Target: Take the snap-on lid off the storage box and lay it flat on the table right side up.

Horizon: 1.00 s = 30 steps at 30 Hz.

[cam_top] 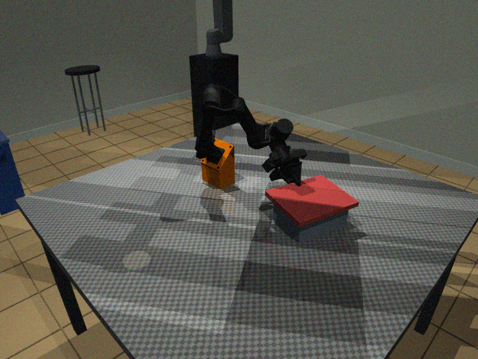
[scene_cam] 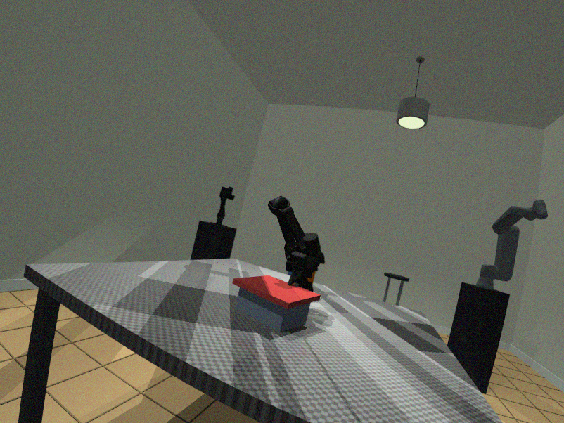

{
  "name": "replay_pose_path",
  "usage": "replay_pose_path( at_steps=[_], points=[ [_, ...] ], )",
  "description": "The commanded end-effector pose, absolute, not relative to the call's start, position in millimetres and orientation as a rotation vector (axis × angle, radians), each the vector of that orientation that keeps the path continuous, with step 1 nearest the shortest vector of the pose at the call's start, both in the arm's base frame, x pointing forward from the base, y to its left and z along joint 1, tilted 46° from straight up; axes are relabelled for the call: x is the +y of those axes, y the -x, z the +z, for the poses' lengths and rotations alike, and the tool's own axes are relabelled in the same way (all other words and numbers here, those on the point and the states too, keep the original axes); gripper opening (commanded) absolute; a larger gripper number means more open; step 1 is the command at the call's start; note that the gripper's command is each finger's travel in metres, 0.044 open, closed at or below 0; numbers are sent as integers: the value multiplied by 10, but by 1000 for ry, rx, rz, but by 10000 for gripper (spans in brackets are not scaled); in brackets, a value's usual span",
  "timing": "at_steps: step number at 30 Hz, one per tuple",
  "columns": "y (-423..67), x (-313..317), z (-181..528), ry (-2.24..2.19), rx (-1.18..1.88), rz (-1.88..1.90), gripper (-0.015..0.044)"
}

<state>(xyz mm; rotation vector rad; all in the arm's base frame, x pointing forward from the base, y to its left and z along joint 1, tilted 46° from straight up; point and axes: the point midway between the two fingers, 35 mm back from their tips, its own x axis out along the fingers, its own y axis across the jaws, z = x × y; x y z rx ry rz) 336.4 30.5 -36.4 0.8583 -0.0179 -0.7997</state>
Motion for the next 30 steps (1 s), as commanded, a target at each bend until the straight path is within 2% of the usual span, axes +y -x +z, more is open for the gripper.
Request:
replay_pose_path(
  at_steps=[1, 30],
  points=[
    [-3362, 328, -346, -859, -23, -797, 0],
    [-3371, 351, -321, -858, -21, -795, 0]
  ],
)
